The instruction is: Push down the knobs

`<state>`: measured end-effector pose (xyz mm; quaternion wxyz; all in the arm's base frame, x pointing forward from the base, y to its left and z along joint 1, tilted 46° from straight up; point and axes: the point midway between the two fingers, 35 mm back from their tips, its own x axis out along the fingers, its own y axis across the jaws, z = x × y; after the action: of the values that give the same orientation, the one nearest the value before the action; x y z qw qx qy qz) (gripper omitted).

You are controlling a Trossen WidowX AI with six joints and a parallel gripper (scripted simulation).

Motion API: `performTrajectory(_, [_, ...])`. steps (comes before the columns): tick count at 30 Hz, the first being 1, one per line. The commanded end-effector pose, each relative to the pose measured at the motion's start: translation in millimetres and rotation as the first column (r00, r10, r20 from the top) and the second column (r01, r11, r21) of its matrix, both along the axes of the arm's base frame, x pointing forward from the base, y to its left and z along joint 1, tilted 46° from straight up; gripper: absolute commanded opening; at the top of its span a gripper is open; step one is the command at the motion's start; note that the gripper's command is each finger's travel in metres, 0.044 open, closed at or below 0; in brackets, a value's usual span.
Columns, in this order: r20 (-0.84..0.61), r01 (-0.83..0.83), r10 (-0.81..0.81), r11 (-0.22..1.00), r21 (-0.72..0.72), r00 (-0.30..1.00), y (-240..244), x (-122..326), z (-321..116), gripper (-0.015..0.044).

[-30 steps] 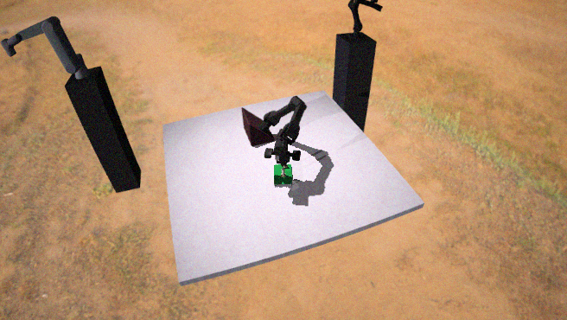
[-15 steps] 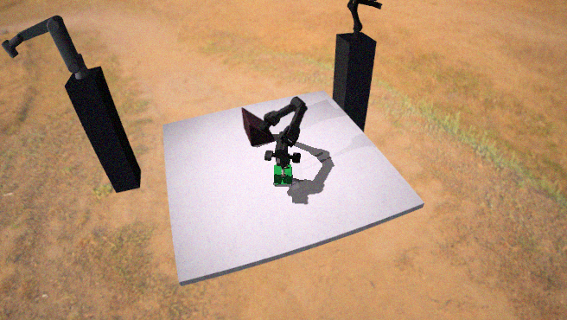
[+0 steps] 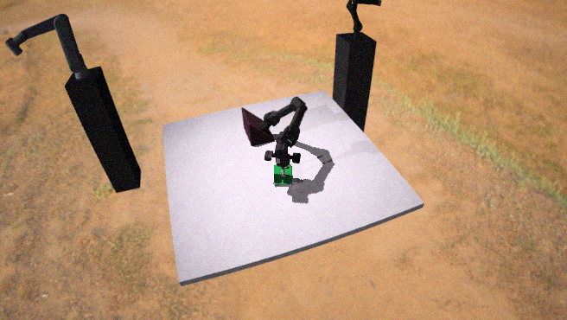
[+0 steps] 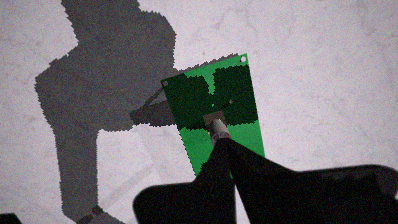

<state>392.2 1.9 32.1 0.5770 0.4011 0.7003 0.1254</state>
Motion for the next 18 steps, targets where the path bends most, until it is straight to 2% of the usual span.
performTrajectory(1, [-0.003, 0.0, 0.0, 1.0, 0.004, 1.0, 2.5, -0.5, -1.2, 0.0])
performTrajectory(18, [-0.003, 0.0, 0.0, 1.0, 0.004, 1.0, 5.8, -0.6, -4.4, 0.0])
